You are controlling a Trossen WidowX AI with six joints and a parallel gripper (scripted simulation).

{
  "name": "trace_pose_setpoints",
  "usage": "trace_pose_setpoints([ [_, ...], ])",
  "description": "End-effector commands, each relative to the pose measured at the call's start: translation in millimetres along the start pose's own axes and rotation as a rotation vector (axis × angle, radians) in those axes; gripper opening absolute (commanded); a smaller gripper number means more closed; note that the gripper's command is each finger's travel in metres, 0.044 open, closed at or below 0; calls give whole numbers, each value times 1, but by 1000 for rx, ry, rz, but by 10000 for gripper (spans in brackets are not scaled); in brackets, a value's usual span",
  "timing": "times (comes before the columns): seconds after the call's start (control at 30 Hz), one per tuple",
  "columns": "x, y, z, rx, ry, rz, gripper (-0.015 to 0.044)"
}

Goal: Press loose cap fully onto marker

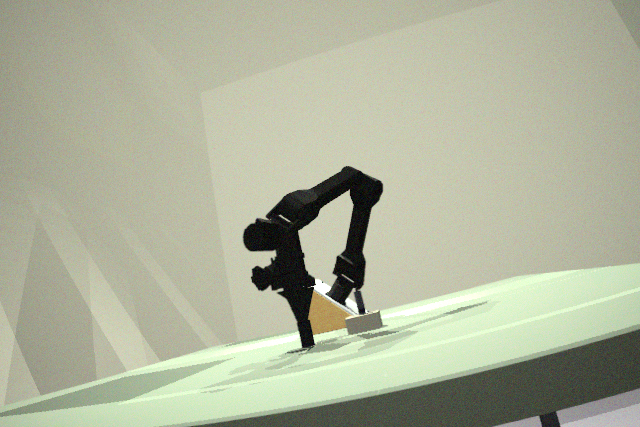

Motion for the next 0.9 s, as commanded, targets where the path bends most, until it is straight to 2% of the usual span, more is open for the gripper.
trace_pose_setpoints([
  [0.0, -2, 0, 8, 7, -3, 8, 244],
  [0.63, -2, -1, 35, 9, -3, 8, 244],
  [0.77, -2, -1, 35, 9, -3, 8, 139],
  [0.87, -2, -1, 35, 9, -3, 8, 119],
])
Point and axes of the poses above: the point midway between the two fingers, 35 mm back from their tips, its own z axis out along the fingers, its own x axis across the jaws, y = z × x, the point moved 2 cm from there along -z, back along the fingers, and after that the axes turned 2 degrees about z, right-handed, at the moved point
